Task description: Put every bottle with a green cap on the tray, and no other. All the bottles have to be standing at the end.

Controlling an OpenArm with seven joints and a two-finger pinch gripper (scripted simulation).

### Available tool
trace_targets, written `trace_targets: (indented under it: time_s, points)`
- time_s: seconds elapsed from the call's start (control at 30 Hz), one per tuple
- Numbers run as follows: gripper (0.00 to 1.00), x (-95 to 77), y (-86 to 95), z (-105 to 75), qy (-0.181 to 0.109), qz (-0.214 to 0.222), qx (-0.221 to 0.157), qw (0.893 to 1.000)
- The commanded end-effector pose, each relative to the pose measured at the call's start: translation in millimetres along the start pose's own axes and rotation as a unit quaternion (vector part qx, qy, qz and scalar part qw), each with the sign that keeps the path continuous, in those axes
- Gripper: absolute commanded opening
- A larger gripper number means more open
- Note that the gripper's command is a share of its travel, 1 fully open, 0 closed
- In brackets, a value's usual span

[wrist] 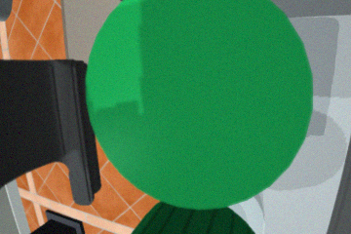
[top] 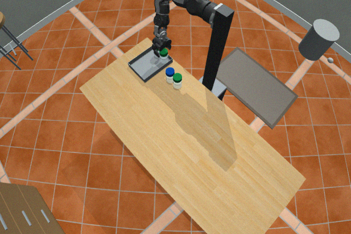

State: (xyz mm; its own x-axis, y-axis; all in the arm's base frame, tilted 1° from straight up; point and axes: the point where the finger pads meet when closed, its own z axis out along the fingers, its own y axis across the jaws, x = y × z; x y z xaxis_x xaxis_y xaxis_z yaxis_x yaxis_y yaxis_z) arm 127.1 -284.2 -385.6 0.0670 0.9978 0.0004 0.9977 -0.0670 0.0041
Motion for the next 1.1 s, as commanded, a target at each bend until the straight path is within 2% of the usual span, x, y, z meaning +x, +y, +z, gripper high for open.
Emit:
trace_targets:
  time_s: [0.0, 0.83, 1.07]
  points:
    - [0.52, -0.2, 0.6, -0.4, 0.0, 0.0, -0.001, 1.0]
    - [0.52, -0.2, 0.6, -0.4, 0.0, 0.0, -0.001, 1.0]
    - [0.52, 0.0, 0.5, -10.9, 0.0, 0.0, -0.001, 1.0]
